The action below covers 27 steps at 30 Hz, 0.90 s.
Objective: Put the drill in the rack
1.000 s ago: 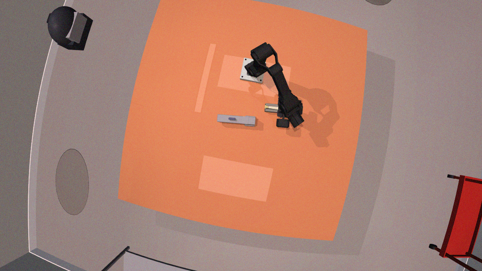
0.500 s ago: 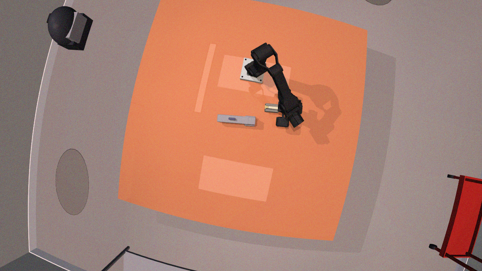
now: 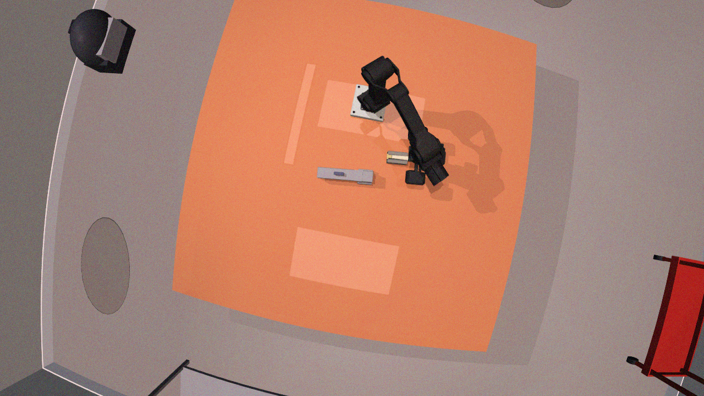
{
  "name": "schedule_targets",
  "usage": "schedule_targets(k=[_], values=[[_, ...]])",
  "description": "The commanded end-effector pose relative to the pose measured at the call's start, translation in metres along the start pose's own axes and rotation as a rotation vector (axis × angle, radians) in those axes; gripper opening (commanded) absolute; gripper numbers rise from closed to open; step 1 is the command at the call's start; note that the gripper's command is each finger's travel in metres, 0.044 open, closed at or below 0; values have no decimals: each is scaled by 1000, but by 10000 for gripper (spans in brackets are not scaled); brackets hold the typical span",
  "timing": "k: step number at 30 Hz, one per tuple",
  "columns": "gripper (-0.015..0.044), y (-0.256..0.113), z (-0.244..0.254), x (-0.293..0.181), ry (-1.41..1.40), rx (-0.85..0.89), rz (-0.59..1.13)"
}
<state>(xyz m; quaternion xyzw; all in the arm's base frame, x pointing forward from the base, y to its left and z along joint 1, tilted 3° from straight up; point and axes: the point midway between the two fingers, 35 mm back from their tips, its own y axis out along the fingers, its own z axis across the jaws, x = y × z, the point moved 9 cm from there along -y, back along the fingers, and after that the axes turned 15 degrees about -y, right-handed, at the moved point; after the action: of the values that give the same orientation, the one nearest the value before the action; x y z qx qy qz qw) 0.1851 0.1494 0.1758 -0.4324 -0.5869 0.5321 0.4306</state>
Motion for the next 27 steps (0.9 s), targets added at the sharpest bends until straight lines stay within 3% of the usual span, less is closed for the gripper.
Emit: schedule_targets(k=[1,10,19,27], values=[[440,-18,-1,0,4,-9,0],[440,-34,-14,-19,89,-67,-45],[440,-114,-37,-109,427,-403,-182],[440,-199,-13,-178,633,-775,-198]])
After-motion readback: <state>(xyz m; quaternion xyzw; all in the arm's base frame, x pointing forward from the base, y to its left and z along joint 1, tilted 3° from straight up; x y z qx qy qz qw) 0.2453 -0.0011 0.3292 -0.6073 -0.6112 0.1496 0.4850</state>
